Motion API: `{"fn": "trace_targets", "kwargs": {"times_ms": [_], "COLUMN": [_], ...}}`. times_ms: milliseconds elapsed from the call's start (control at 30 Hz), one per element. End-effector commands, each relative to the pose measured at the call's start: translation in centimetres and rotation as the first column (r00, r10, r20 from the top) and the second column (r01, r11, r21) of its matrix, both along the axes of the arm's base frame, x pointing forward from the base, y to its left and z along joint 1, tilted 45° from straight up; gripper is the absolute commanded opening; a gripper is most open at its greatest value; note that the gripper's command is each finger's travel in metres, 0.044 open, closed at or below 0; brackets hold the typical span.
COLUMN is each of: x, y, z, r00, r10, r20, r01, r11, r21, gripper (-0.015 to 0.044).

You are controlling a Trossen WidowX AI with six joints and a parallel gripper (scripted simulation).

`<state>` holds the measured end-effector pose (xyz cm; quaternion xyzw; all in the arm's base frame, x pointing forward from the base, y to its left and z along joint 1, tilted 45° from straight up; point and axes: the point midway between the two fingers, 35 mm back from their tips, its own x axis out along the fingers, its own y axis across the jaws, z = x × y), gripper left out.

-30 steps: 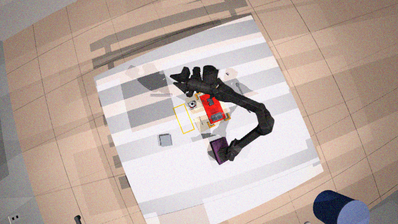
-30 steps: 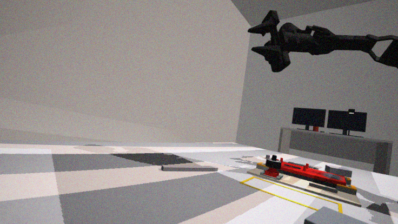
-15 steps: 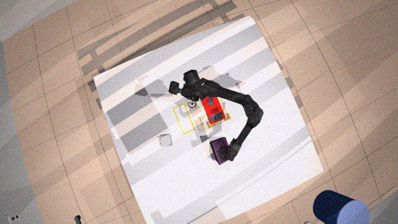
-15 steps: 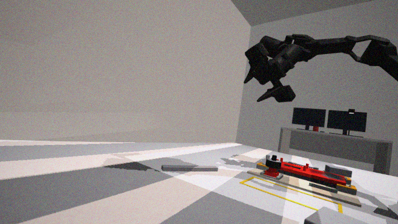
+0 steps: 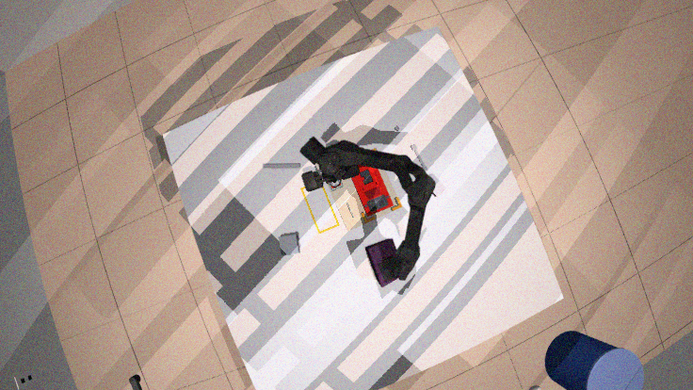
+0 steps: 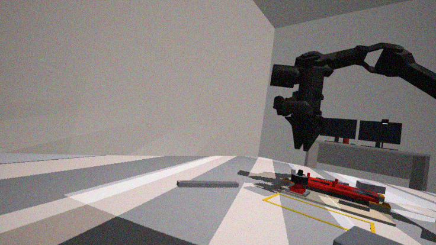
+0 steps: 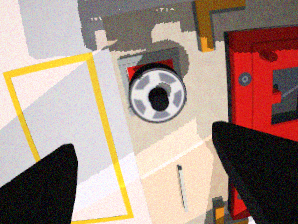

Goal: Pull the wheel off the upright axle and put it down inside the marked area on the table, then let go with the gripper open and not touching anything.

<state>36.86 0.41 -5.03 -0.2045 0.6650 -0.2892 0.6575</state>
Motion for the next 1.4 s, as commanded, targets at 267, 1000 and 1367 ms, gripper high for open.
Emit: {"fn": "trace_targets", "kwargs": {"times_ms": [267,1000,1367], "x": [-0.1,-0.6,-0.6], "y": [-0.8,-5.8,-5.8], "z": [0.4,-4.5,-4.5], "r00": [0.998,0.999,0.999], "r10": [0.037,0.026,0.026], "r20": [-0.049,-0.047,-0.047], "r01": [-0.04,-0.028,-0.028], "r11": [0.998,0.998,0.998], "r21": [-0.05,-0.047,-0.047], "gripper": [0.03,0.0221,0.0089]}}
